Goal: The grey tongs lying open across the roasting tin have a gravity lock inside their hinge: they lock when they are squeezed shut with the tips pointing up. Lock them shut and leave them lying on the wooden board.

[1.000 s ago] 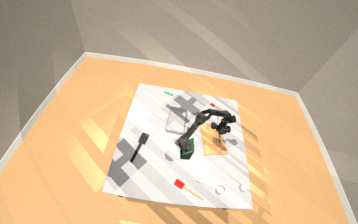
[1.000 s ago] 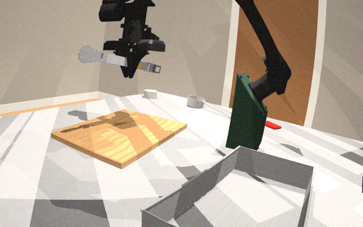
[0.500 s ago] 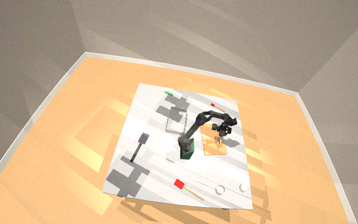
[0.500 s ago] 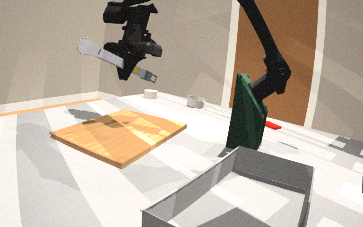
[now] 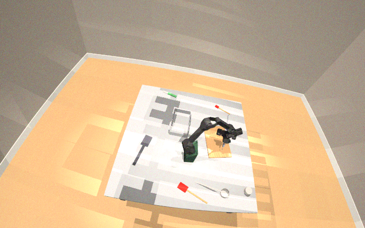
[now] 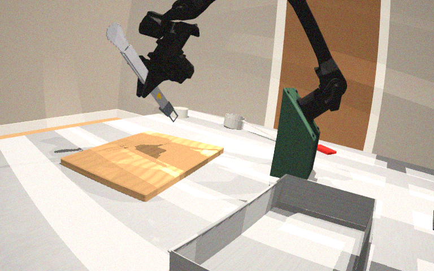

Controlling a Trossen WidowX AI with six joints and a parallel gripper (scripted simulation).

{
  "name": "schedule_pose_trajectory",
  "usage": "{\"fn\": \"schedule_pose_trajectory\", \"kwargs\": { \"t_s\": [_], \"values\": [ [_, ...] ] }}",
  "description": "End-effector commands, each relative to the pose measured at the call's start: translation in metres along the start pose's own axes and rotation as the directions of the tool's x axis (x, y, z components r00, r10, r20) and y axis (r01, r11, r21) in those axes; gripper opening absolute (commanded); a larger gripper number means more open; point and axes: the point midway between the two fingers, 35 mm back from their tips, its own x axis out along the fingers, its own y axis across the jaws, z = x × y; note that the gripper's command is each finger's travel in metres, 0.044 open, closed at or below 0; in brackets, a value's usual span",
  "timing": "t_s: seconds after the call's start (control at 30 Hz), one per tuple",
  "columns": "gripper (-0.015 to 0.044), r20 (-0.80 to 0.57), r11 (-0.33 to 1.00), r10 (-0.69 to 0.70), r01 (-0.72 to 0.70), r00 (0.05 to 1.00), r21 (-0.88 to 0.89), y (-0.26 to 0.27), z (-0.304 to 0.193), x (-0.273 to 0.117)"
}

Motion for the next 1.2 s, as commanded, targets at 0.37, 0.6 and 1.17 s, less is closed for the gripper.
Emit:
{"fn": "schedule_pose_trajectory", "kwargs": {
  "t_s": [0.37, 0.6, 1.17],
  "values": [
    [-0.015, -0.392, 1.0, -0.005, 0.0, 0.92, -0.011, -0.005, 0.004, -0.019],
    [-0.015, -0.543, 0.999, -0.017, -0.001, 0.839, -0.033, -0.015, 0.009, -0.031],
    [-0.015, -0.611, 0.999, -0.026, -0.004, 0.791, -0.048, -0.022, 0.012, -0.038]
  ]
}}
